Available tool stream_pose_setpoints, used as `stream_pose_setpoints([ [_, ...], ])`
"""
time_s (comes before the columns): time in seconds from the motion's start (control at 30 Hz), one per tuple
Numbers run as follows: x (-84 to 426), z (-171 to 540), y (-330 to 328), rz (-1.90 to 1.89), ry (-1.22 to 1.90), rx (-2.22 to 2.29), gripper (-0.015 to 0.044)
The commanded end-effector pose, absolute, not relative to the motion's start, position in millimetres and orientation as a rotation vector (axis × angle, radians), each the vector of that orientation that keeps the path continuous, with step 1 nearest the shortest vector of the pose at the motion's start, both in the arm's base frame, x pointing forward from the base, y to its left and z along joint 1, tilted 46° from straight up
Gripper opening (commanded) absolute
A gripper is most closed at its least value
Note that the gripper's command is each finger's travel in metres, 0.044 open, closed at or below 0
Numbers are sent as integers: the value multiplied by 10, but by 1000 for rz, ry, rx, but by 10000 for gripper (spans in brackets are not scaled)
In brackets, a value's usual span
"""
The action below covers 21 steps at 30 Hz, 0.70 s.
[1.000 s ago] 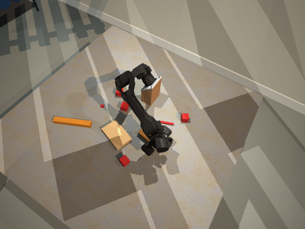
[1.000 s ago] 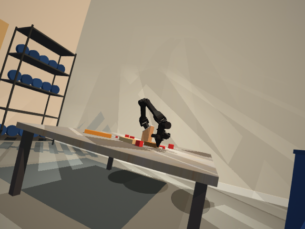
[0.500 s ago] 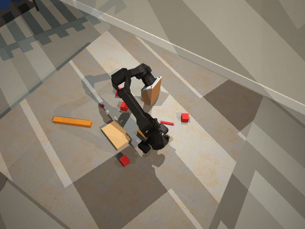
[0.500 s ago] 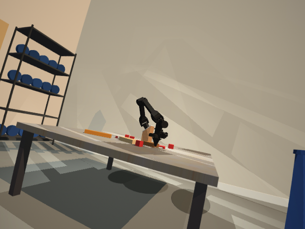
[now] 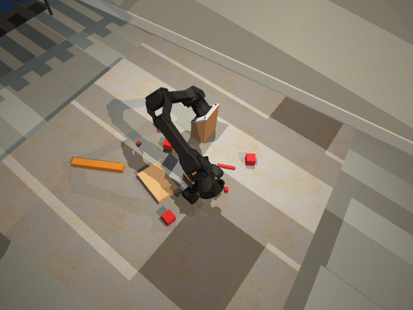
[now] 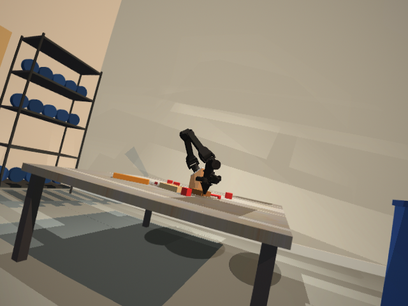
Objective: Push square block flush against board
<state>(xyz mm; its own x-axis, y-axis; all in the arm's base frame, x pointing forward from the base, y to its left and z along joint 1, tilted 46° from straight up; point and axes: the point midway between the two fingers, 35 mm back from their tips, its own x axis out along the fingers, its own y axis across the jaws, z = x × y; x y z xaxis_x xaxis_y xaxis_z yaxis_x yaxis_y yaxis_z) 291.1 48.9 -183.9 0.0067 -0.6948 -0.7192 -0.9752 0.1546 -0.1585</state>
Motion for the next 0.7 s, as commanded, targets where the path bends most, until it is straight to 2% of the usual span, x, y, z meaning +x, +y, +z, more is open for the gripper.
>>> stream_pose_setpoints([
  [0.0,2863,-1829,395,520,1775,-1607,0],
  [0.67,2965,-2034,606,520,1774,-1606,0],
])
